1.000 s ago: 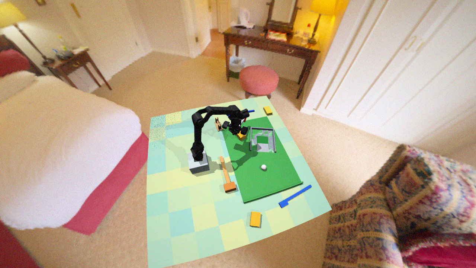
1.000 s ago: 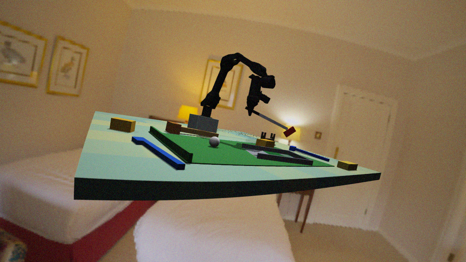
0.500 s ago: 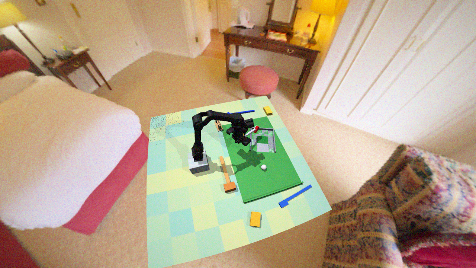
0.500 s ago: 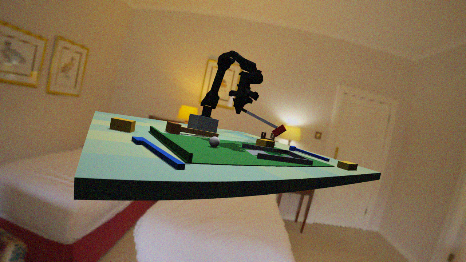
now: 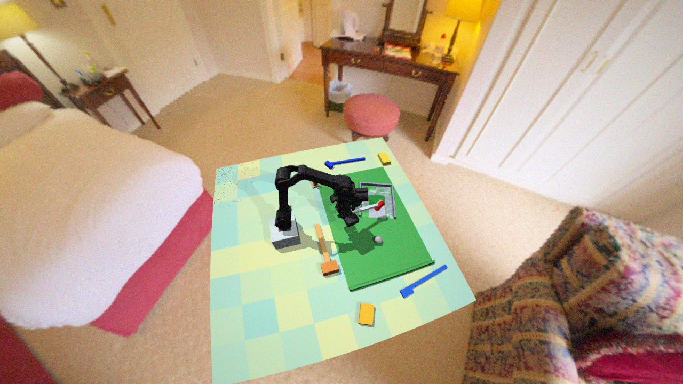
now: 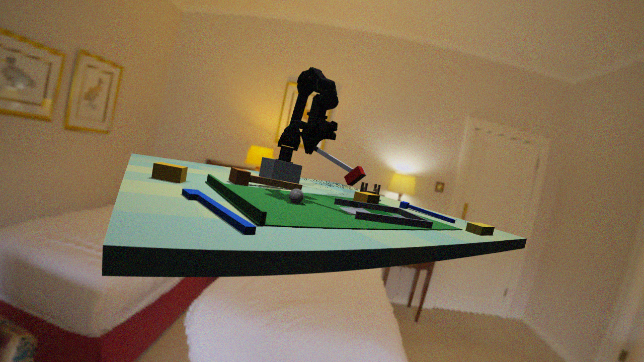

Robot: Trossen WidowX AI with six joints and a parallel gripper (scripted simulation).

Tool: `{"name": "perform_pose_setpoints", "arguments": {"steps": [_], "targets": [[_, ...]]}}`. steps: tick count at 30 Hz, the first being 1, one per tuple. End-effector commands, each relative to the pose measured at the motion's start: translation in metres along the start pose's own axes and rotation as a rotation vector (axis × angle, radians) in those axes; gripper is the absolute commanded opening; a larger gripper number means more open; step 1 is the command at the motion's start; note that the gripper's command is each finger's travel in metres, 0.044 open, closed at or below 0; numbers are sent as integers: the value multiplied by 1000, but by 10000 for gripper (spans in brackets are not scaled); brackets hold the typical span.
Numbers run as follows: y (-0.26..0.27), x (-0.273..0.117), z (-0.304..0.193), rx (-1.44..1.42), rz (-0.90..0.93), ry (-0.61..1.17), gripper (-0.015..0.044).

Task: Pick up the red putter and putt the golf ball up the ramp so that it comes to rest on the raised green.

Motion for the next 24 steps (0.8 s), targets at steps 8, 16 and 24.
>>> {"name": "perform_pose_setpoints", "arguments": {"steps": [8, 16, 24], "targets": [[-44, 4, -35, 250, 13, 0, 0], [-72, 8, -66, 434, 23, 3, 0], [-89, 11, -90, 560, 30, 5, 0]]}}
Point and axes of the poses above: the point midway between the two fingers, 35 mm back from their tips, its own x axis out along the fingers, its own y axis across the jaws, z = x × y, the point moved 9 cm from there along -x, back along the fingers, and after that the axes turned 5 degrees about -x, right-handed, at the moved point
